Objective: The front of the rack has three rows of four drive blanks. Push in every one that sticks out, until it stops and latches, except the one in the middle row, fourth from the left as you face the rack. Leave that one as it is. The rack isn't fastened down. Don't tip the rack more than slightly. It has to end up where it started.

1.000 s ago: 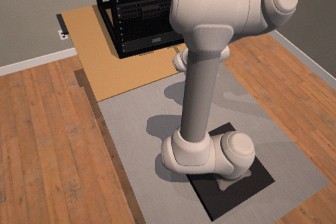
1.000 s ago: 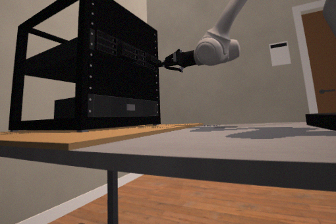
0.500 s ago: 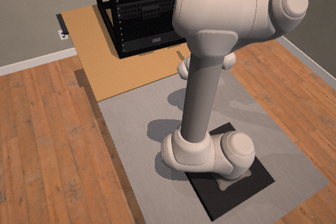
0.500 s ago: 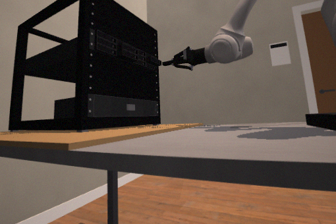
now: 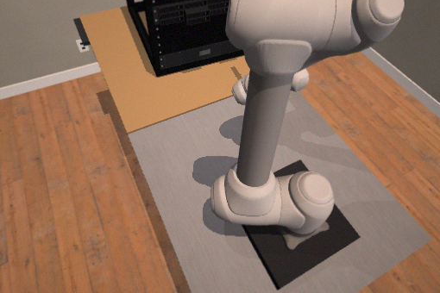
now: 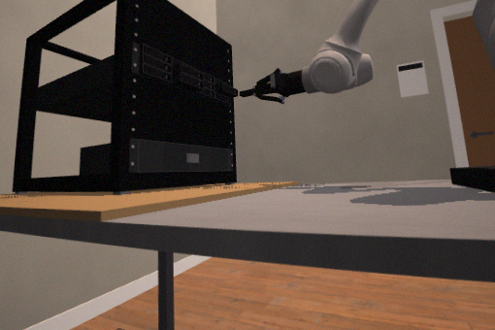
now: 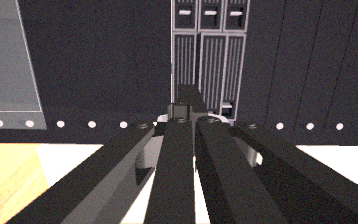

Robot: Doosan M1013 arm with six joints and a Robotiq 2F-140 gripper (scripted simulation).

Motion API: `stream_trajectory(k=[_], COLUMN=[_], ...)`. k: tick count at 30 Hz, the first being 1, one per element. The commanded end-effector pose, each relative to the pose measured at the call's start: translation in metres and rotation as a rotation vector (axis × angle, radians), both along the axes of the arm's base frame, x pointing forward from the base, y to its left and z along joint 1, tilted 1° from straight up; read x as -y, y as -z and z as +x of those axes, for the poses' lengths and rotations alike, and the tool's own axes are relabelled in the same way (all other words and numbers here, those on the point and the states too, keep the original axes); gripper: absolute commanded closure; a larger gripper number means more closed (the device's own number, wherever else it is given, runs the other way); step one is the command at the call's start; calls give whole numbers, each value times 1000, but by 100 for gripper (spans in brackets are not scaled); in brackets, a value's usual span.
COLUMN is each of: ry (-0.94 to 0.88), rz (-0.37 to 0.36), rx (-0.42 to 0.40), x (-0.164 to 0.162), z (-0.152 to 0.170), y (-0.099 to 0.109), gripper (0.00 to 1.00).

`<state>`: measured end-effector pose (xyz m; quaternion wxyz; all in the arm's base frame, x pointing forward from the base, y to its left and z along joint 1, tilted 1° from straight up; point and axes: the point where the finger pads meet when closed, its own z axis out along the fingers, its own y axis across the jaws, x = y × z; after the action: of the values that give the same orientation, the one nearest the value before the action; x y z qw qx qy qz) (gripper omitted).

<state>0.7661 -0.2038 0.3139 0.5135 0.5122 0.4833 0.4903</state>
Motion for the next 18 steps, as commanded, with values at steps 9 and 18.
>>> stream_trajectory(k=[9, 18], ry=[0, 0], rz=[0, 0], rx=[1, 1], x=[-5, -30], z=[0, 2], y=[-1, -1], gripper=[90, 90])
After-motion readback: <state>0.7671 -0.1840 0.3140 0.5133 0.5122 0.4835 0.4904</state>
